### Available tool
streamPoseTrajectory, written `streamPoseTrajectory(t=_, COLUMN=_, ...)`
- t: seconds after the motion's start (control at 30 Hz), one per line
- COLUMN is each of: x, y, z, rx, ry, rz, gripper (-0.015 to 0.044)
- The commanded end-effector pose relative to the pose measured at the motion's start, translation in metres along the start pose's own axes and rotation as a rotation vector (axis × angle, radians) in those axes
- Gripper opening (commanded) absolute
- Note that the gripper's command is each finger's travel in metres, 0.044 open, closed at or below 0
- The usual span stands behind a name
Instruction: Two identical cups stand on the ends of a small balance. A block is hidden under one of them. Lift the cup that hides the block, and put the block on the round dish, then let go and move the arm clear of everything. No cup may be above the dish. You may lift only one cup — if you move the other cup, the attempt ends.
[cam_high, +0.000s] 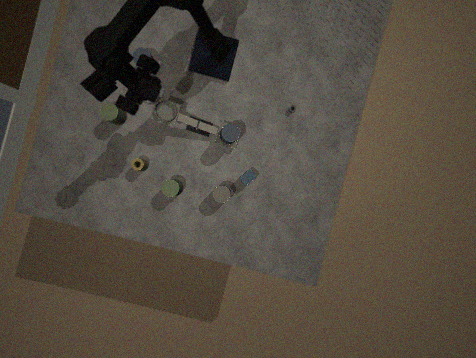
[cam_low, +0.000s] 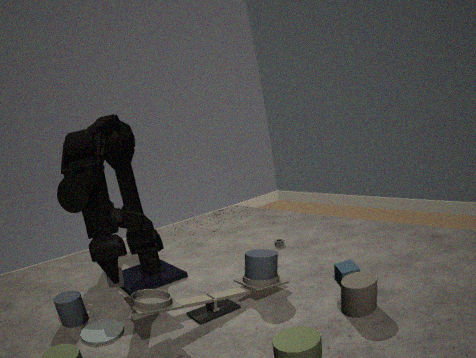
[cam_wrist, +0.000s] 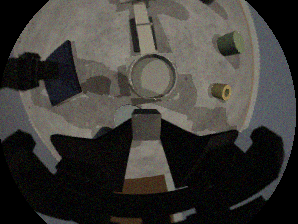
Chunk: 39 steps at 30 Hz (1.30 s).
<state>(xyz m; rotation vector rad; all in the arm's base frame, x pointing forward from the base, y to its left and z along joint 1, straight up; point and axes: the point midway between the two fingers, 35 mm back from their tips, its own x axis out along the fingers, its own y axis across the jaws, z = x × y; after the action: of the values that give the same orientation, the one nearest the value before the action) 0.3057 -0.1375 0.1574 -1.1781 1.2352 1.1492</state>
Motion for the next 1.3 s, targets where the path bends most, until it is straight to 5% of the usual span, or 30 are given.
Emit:
streamPoseTrajectory(t=0.0, x=0.007, y=0.005, z=-0.011, rx=-0.003, ry=0.003, rz=-0.009, gripper=0.0)
streamPoseTrajectory(t=1.27, x=0.096, y=0.043, z=-0.066, rx=-0.003, ry=0.008, rz=-0.005, gripper=0.0)
